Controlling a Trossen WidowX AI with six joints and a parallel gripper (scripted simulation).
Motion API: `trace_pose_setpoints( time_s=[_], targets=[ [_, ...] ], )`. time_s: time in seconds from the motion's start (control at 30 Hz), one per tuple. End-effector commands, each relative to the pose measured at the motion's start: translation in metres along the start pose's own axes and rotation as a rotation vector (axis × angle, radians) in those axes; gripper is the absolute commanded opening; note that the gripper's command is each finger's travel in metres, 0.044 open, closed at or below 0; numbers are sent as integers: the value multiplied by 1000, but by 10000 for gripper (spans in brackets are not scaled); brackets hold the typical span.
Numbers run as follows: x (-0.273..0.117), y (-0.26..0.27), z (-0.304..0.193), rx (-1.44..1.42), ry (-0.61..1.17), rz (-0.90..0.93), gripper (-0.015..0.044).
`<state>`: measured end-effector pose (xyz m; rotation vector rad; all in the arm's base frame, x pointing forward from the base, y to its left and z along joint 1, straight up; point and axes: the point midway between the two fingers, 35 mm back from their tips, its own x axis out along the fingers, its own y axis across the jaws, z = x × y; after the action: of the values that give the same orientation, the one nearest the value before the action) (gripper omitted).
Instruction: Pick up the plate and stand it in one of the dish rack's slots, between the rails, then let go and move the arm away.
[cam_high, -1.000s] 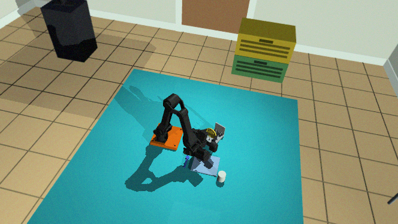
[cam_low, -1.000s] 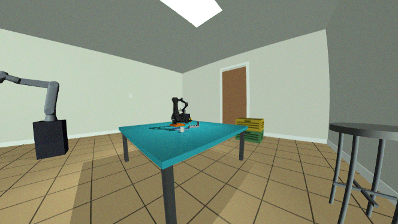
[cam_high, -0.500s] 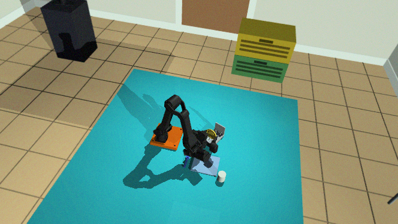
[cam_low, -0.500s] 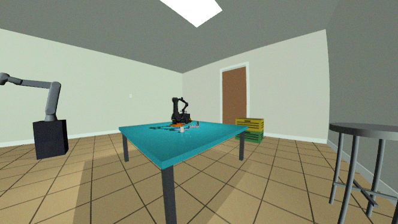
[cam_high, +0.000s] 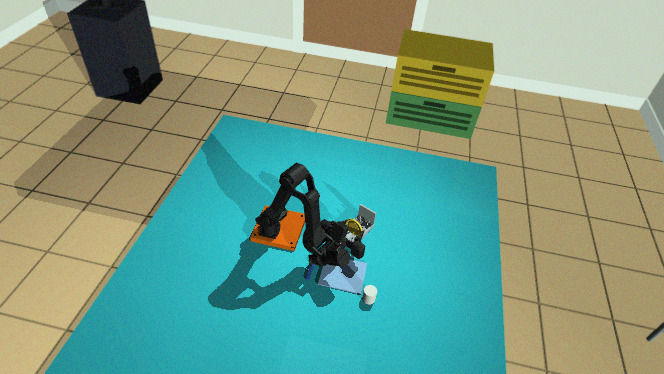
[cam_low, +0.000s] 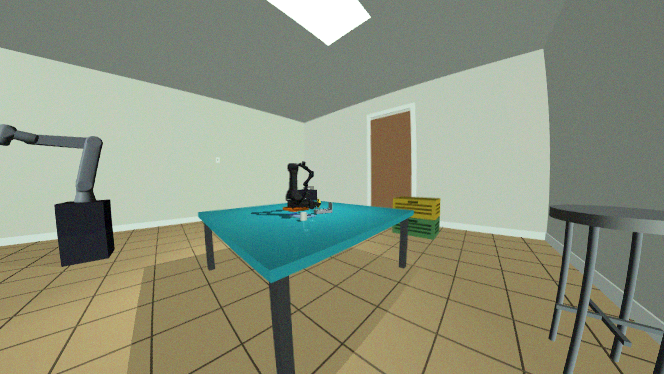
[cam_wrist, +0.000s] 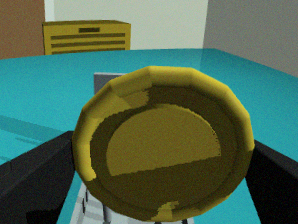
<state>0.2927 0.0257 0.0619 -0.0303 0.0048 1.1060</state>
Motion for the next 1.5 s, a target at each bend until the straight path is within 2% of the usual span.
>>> trace_pose_setpoints(
  time_s=[0.0,0.73,0.93,1.43,1.47],
  targets=[
    [2,2,-5,14,4,0,0],
    [7,12,-9,-6,0,2,0],
    [7,12,-28,-17,-1,4,0],
    [7,13,-24,-18,-2,6,0],
    [7,13,-24,-20,-2,6,26]
  ],
)
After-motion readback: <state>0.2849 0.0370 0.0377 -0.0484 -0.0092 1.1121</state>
